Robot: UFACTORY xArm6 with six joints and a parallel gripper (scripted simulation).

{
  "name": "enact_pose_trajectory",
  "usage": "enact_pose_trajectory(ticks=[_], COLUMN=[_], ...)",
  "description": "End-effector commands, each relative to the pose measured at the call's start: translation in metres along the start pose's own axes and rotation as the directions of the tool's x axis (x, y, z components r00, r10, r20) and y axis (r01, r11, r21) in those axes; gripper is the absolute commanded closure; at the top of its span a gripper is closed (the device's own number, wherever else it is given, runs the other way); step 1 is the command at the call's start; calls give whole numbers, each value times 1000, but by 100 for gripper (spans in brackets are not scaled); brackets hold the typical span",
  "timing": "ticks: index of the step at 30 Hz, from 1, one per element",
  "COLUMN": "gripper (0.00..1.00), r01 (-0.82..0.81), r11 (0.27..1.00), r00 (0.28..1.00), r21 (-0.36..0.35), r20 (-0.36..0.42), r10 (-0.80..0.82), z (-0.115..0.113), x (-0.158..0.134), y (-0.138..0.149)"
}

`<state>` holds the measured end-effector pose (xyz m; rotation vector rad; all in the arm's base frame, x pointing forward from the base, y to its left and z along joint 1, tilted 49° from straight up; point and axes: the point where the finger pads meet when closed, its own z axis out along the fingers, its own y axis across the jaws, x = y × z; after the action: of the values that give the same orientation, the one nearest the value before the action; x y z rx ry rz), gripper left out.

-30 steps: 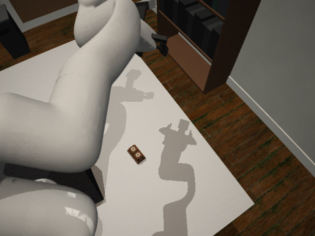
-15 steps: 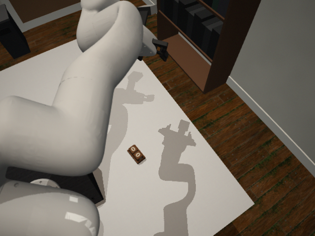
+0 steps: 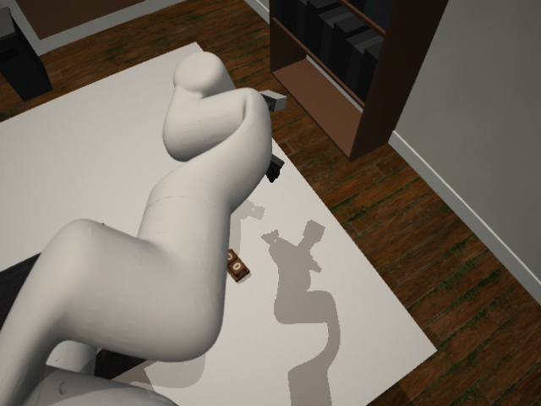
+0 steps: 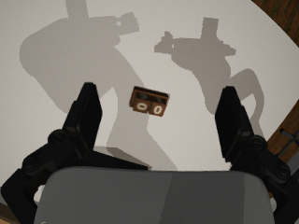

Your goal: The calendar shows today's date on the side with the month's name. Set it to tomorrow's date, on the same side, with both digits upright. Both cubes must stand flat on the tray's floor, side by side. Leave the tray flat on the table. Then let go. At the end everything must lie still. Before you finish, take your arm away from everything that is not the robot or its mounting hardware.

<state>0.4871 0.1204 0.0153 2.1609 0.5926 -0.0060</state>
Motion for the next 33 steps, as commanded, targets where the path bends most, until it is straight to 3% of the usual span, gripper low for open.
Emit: enact_pose_trajectory(ticks=[1,2,3,5,6,8,9,12,14,33], gripper=[0,0,0,0,0,0,0,0,0,0], r01=[-102,-102,-157,-157,-206,-206,-248,-248,-301,-320], r11=[994,994,986,986,977,977,967,967,951,945], r00=[993,993,983,983,969,969,954,954,930,920], r21=[43,43,55,55,61,61,64,64,63,61], r20=[55,55,105,105,150,150,189,189,239,257], r10=[100,100,151,151,195,195,232,232,279,295], z=[28,28,43,43,55,55,63,63,74,77], x=[-47,-47,-75,-75,-100,-100,-122,-122,-150,-161], y=[5,5,5,5,4,4,2,2,0,-1])
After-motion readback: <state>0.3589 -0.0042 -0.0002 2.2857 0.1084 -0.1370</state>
